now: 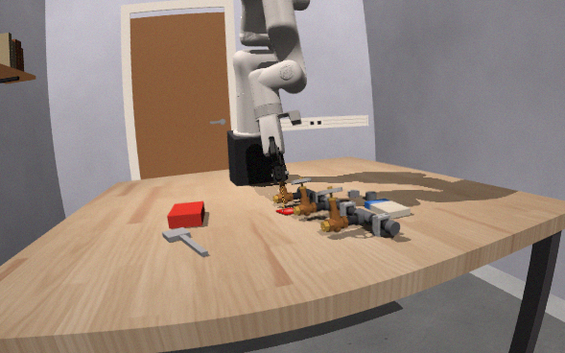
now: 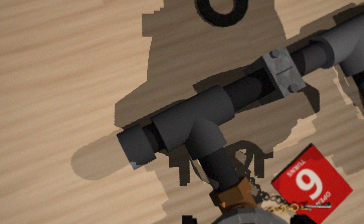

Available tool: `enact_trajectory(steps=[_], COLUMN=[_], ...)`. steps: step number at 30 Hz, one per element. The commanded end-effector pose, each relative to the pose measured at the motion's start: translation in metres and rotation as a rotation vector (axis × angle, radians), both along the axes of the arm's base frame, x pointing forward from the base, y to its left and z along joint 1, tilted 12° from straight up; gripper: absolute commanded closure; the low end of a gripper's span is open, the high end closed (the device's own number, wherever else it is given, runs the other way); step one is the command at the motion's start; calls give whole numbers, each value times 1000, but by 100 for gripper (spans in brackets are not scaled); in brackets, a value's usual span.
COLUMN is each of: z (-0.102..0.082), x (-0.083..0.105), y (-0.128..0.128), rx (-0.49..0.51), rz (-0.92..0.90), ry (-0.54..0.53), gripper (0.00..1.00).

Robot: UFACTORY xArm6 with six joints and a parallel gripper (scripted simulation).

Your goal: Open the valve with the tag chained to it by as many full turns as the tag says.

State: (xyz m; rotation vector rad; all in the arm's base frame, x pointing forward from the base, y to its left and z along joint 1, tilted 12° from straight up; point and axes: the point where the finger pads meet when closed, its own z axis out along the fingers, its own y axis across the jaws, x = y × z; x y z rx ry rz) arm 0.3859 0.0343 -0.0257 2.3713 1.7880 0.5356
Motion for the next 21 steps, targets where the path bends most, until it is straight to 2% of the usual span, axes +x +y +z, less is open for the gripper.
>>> enact_trajectory(steps=[1, 21], z=[1, 1], x=[1, 1], y=[0, 0], rx=[-123, -142], rz=[176, 218], ry=[-157, -161], gripper=[100, 100])
